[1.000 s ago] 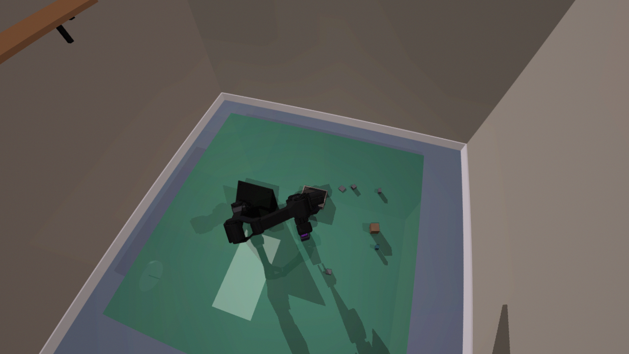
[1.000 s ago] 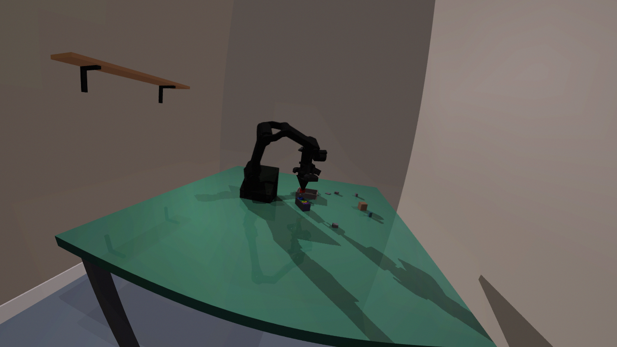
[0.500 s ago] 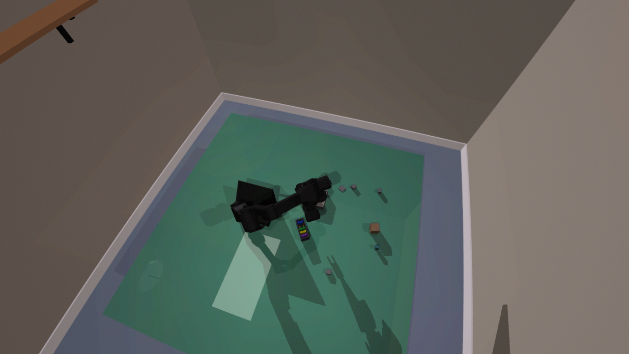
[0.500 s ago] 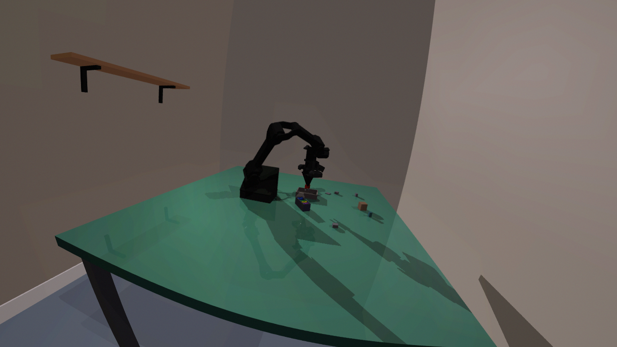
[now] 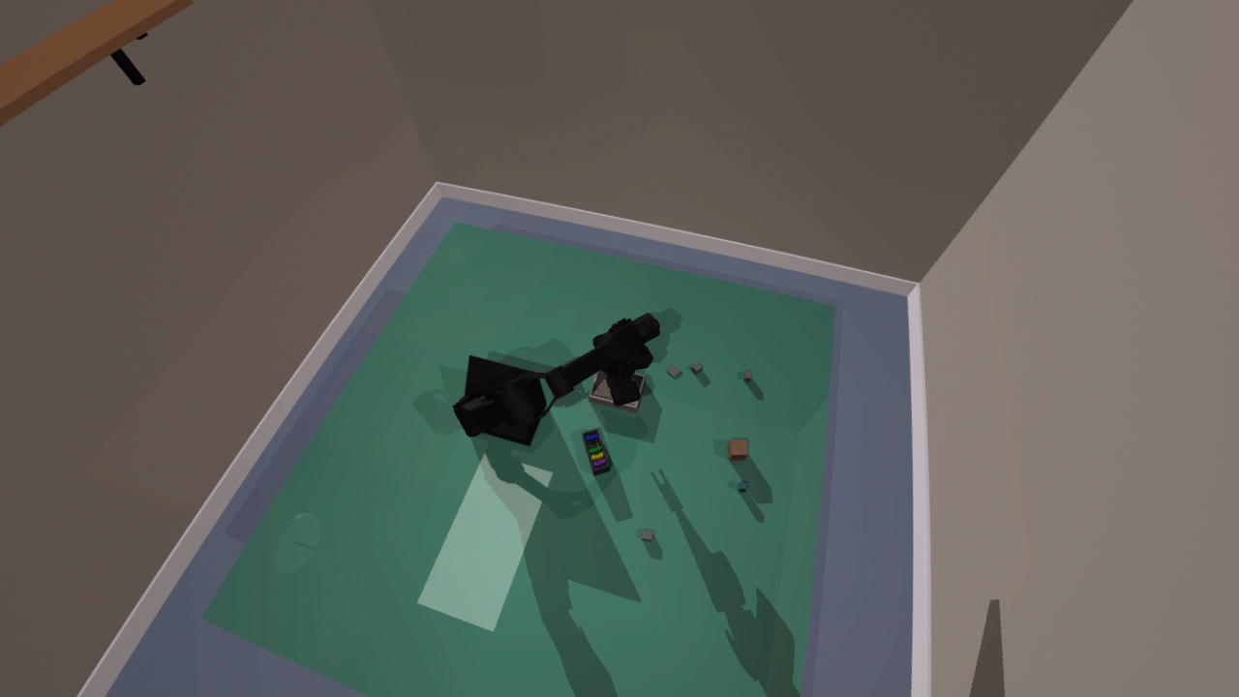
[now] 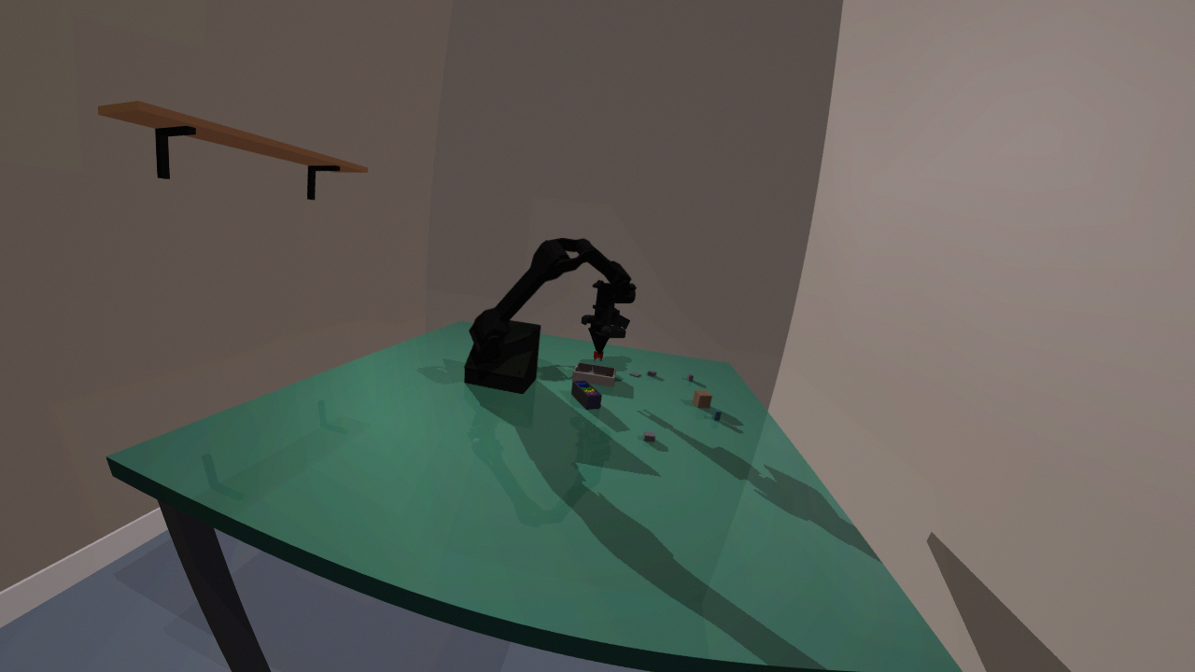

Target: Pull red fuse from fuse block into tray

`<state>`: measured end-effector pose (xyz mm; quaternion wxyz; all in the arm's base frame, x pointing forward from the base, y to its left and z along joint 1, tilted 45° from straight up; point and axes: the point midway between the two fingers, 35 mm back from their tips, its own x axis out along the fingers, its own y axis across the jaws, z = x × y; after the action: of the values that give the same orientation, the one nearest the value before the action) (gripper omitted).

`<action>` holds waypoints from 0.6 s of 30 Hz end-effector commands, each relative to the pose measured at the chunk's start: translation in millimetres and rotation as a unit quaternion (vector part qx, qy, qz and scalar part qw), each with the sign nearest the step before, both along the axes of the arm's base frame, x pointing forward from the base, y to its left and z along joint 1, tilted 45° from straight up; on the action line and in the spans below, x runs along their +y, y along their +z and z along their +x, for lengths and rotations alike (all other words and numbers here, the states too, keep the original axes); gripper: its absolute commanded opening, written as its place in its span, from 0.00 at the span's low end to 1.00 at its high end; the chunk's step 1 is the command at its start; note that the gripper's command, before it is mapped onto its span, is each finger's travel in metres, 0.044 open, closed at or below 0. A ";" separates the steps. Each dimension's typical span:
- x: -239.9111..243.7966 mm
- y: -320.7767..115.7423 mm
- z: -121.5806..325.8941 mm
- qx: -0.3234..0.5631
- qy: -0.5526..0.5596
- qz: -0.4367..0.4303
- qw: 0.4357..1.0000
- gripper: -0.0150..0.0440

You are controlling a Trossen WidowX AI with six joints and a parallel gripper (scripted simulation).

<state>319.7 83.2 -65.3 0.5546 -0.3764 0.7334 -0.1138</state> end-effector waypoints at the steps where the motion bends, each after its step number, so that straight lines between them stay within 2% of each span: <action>1: 15.5 -17.1 -1.0 0.000 -0.001 0.000 1.000 0.25; 18: 9.1 -35.8 -2.6 0.000 -0.001 -0.001 1.000 0.25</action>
<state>318.4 96.5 -96.4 0.5573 -0.3720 0.7332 -0.1160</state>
